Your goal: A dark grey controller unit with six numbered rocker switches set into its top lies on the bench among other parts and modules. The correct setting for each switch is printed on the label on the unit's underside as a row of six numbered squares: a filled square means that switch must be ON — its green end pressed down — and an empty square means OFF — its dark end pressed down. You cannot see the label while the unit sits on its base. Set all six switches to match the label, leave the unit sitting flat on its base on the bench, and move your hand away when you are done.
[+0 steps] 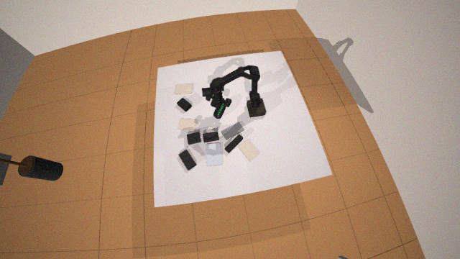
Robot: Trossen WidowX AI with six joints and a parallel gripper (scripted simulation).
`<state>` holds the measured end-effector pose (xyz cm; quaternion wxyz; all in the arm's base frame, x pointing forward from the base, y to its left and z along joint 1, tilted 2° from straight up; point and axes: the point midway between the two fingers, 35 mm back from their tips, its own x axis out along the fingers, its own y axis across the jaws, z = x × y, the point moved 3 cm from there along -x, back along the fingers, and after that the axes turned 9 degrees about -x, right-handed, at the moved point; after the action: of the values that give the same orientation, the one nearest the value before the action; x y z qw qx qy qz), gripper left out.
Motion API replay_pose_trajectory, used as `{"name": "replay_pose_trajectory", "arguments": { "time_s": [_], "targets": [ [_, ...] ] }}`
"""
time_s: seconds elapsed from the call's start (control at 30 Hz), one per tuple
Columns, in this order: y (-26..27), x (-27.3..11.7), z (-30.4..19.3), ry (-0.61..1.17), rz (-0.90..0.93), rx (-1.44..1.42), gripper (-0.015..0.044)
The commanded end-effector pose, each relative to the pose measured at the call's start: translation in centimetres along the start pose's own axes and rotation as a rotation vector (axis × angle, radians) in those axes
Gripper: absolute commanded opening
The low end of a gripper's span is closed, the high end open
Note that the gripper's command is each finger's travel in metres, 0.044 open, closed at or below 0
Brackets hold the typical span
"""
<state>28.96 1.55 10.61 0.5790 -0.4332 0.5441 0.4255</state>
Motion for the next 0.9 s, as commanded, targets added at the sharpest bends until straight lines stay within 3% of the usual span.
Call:
{"name": "replay_pose_trajectory", "arguments": {
  "time_s": [0.0,0.13,0.67,0.87],
  "targets": [
    [-2.0,1.2,-0.3,-0.001,-0.005,0.001,0.0],
    [-4.2,2.7,-0.7,0.001,-0.006,-0.001,0.0],
    [-4.0,2.8,-0.7,0.002,0.0,0.003,0.0],
    [-4.0,-2.1,-0.7,0.002,0.0,0.003,0.0157]
  ]
}}
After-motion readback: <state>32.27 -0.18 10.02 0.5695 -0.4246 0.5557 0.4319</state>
